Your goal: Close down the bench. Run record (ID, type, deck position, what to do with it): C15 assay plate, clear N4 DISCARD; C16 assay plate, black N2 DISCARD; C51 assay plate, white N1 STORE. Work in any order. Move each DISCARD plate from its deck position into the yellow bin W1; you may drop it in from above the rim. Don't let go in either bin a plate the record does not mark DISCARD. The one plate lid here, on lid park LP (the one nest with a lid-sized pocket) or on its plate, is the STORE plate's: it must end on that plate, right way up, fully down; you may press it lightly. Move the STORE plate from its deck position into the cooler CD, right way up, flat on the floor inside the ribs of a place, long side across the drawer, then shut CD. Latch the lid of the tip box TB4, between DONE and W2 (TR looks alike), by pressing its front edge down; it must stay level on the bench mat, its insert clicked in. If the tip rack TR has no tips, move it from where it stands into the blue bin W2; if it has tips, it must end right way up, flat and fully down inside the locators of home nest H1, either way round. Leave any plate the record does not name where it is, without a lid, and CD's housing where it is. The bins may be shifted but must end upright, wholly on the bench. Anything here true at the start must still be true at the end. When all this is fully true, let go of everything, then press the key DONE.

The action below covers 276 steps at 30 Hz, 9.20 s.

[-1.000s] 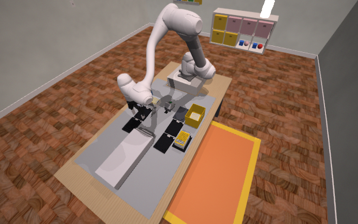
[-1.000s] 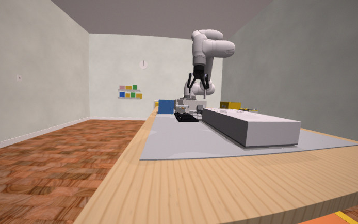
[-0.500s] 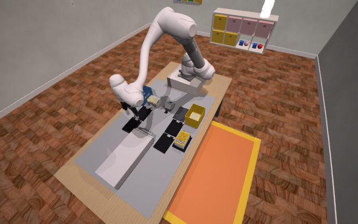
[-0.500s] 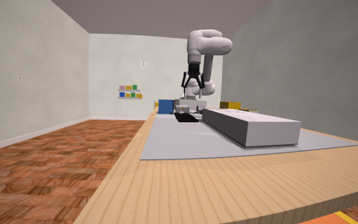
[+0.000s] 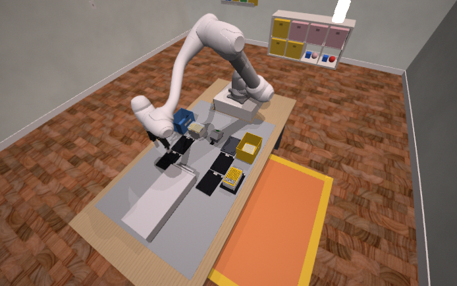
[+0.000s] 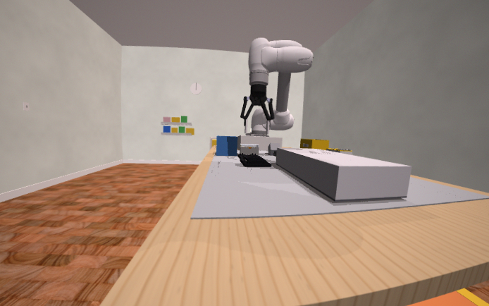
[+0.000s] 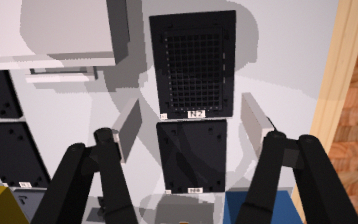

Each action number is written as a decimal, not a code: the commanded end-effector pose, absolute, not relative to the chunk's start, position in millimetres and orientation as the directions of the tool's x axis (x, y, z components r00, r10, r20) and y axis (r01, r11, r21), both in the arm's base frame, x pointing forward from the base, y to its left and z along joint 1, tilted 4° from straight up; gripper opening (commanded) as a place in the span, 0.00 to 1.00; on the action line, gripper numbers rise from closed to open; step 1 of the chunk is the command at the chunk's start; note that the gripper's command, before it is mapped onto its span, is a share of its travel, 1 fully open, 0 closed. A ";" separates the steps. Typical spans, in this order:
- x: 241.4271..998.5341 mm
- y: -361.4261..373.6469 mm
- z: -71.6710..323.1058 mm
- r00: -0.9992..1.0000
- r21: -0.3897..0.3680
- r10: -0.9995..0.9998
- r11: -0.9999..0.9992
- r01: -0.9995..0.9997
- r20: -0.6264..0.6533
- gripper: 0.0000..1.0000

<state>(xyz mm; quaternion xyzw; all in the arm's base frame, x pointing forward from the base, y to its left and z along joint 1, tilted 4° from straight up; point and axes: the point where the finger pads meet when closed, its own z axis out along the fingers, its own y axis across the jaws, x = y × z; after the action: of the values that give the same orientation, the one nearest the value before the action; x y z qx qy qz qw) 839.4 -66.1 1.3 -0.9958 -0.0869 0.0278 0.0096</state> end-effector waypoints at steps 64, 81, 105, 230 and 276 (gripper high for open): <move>841.8 -72.1 1.1 0.983 -0.023 0.174 -0.985 0.172 -0.057 0.66; 840.8 -71.9 -16.2 0.983 -0.023 0.174 -0.985 0.172 -0.057 0.66; 839.0 -71.5 -45.5 0.983 -0.023 0.174 -0.985 0.172 -0.057 0.66; 834.2 -70.4 -126.6 0.983 -0.023 0.174 -0.985 0.172 -0.057 0.66; 834.2 -70.4 -126.6 0.983 -0.023 0.174 -0.985 0.172 -0.057 0.66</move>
<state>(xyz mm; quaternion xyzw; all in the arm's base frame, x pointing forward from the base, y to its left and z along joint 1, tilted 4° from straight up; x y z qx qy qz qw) 836.2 -67.6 -123.5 -0.9958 -0.0869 0.0282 0.0091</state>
